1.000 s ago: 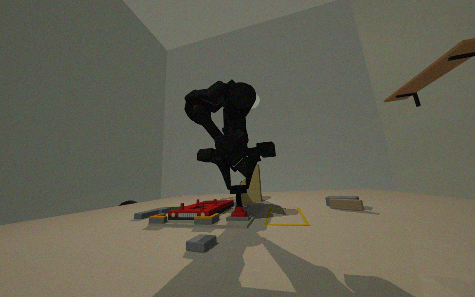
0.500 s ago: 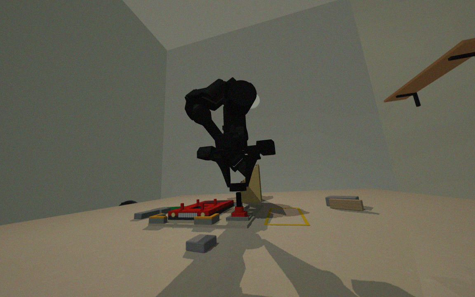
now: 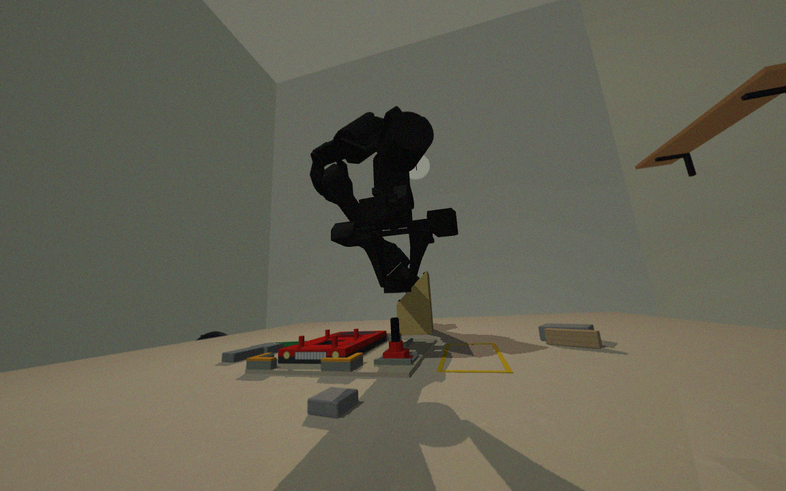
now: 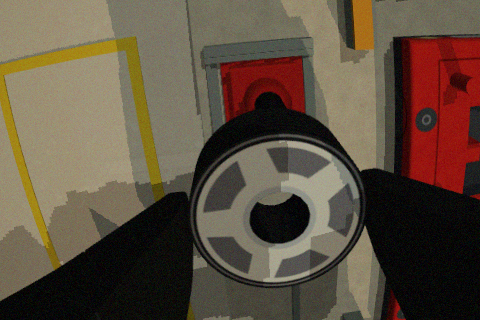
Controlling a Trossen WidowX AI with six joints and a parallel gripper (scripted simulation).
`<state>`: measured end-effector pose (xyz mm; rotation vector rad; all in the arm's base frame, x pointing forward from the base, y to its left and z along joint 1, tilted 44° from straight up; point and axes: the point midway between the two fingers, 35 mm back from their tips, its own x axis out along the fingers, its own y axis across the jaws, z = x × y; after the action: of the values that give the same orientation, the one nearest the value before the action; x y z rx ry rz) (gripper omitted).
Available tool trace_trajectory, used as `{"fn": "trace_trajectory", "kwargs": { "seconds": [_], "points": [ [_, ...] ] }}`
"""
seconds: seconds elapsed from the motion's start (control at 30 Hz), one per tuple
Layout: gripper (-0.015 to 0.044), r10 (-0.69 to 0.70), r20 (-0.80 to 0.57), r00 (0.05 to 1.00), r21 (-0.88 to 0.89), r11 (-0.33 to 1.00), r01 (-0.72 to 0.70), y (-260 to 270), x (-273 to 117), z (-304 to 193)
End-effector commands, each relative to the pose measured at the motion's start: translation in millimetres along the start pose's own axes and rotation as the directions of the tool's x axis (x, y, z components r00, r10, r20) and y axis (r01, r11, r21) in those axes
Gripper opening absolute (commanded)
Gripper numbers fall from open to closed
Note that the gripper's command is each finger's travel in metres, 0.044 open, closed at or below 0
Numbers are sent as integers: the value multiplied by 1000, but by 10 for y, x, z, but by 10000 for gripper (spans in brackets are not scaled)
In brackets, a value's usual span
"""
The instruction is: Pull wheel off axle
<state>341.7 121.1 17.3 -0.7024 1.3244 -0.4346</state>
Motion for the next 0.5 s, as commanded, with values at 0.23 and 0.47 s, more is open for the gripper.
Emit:
{"fn": "trace_trajectory", "kwargs": {
  "seconds": [0.23, 0.47],
  "points": [
    [0, 12, -6, 1000, -6, 1000, -12, 652, -47, -347],
    [0, 10, -7, 1000, -2, 1000, -10, 946, -64, -566]
  ]
}}
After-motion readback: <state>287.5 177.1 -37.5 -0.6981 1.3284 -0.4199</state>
